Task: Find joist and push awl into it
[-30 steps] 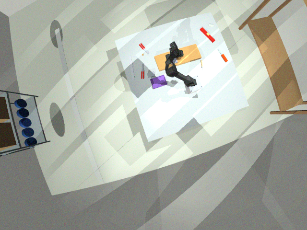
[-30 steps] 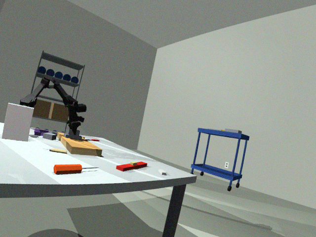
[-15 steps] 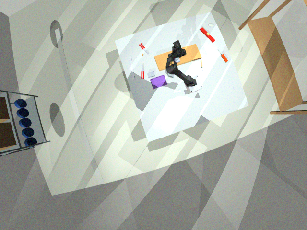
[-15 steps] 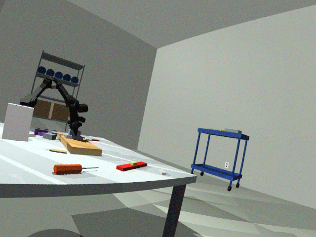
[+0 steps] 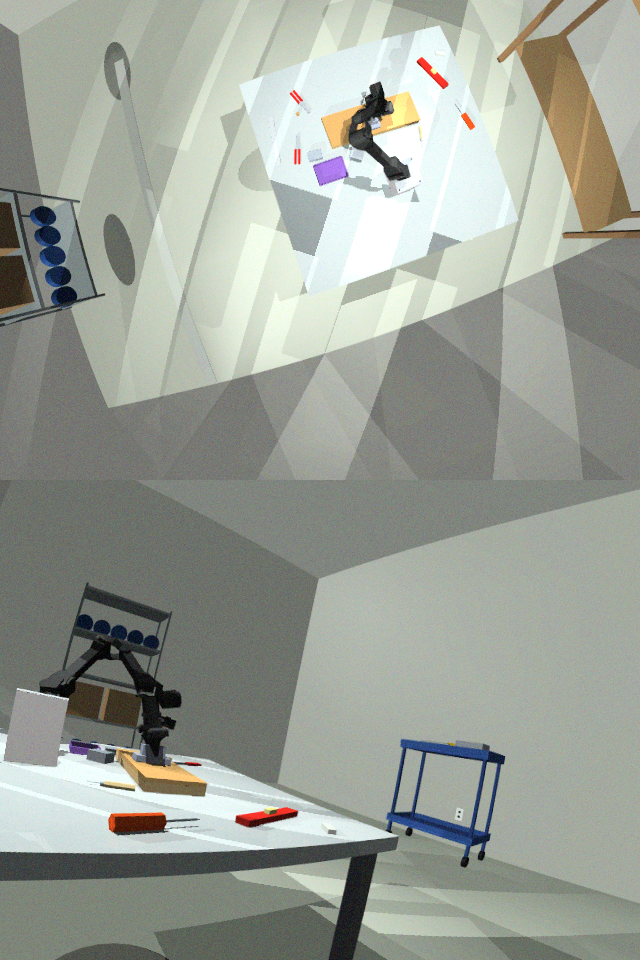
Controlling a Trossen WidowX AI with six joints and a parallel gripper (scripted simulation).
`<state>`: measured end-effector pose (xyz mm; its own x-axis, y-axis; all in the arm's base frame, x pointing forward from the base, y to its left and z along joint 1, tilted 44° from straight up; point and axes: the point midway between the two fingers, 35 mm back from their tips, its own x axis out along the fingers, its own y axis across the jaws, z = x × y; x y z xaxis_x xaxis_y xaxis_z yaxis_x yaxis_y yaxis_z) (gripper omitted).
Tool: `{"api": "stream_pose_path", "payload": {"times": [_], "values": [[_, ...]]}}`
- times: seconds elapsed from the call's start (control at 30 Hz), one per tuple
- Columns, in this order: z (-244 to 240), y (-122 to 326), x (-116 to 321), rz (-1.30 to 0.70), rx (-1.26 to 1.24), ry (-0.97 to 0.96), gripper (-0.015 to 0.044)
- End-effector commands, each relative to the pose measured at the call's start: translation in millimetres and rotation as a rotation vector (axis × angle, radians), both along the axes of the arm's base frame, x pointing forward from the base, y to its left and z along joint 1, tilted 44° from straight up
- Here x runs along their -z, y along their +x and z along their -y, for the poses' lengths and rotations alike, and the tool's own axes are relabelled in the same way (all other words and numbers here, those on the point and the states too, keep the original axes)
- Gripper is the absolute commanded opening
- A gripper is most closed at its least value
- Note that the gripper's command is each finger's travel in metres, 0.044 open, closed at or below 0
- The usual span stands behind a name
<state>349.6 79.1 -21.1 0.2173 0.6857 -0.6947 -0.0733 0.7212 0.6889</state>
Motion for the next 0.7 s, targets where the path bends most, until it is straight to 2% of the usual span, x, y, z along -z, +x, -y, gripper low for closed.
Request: {"api": "stream_pose_path", "payload": {"times": [0.0, 0.67], "values": [[9, 1, 9, 0.000, 0.002, -0.002, 0.0000], [39, 4, 37, 0.000, 0.002, -0.005, 0.0000]]}}
